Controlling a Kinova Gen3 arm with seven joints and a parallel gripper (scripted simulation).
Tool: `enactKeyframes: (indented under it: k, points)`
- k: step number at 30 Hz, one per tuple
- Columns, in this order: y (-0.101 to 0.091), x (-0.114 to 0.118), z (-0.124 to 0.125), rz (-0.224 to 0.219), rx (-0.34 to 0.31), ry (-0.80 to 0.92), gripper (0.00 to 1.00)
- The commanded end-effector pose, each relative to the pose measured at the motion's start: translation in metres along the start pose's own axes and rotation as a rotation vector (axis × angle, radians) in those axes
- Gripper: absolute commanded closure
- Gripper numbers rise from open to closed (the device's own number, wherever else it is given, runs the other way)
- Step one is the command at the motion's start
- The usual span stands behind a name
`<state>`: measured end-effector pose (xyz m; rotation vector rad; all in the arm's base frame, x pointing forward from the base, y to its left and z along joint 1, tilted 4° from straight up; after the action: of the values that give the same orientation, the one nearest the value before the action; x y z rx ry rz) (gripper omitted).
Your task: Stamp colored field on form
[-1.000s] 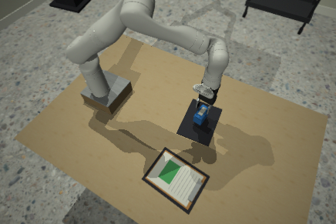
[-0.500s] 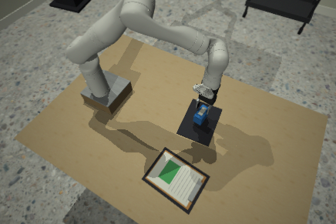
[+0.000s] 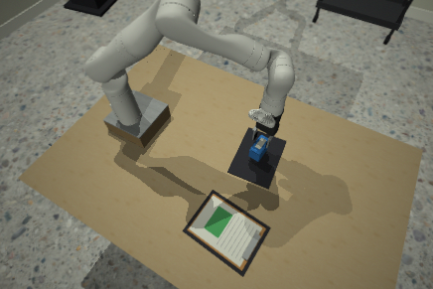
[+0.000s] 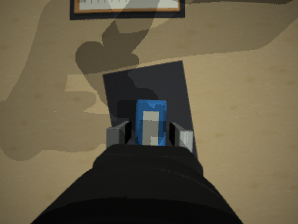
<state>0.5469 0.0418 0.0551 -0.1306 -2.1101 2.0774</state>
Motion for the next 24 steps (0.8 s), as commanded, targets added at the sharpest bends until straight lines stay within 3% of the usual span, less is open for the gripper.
enactKeyframes:
  k: [1, 24]
  points:
    - [-0.0006, -0.0005, -0.0002, 0.002, -0.001, 0.000, 0.00]
    - [0.0029, -0.0005, -0.0002, 0.002, -0.001, 0.000, 0.00]
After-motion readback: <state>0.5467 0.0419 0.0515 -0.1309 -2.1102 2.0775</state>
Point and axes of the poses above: the point where the finger pads meet when closed, its own y axis out along the fingers, its own x axis across the jaws, z = x × y, the point moved 3 cm from there along -y, back along the fingers, and after that the axes turned 5 degrees about -y, right-handed, at the moved point
